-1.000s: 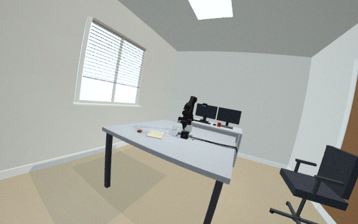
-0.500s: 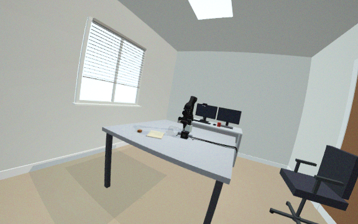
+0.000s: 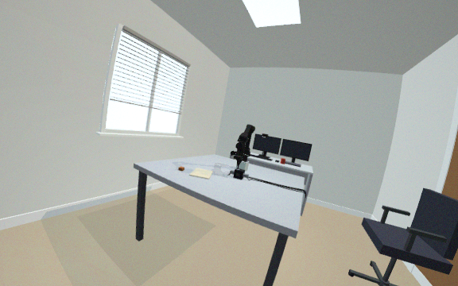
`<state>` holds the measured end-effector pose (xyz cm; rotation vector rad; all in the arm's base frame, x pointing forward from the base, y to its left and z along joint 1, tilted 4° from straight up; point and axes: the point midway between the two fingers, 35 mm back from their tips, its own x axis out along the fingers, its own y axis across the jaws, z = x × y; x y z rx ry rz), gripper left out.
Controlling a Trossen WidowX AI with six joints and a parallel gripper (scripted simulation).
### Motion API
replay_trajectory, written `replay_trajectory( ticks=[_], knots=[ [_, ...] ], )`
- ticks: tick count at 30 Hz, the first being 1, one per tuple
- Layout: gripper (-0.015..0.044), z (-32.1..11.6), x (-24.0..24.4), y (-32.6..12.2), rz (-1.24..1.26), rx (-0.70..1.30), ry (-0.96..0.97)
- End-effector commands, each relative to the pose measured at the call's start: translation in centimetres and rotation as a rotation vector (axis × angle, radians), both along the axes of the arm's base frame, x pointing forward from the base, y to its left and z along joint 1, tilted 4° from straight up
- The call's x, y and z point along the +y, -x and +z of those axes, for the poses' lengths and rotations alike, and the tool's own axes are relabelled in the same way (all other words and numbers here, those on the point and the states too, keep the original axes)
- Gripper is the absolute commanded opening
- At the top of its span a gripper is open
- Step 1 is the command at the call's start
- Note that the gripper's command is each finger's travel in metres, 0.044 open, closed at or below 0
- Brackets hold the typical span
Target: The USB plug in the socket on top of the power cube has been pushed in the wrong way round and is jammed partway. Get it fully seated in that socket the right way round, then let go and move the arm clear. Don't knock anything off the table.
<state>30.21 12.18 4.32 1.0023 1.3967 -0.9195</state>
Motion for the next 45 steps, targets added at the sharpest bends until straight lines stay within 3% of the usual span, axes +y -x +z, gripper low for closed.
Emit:
replay_trajectory(
  ticks=[1,45],
  knots=[
    [0.0000,0.1,0.0,0.0,0.000,0.000,0.000],
    [0.0000,3.0,-0.2,0.0,0.000,0.000,0.000]
  ],
)
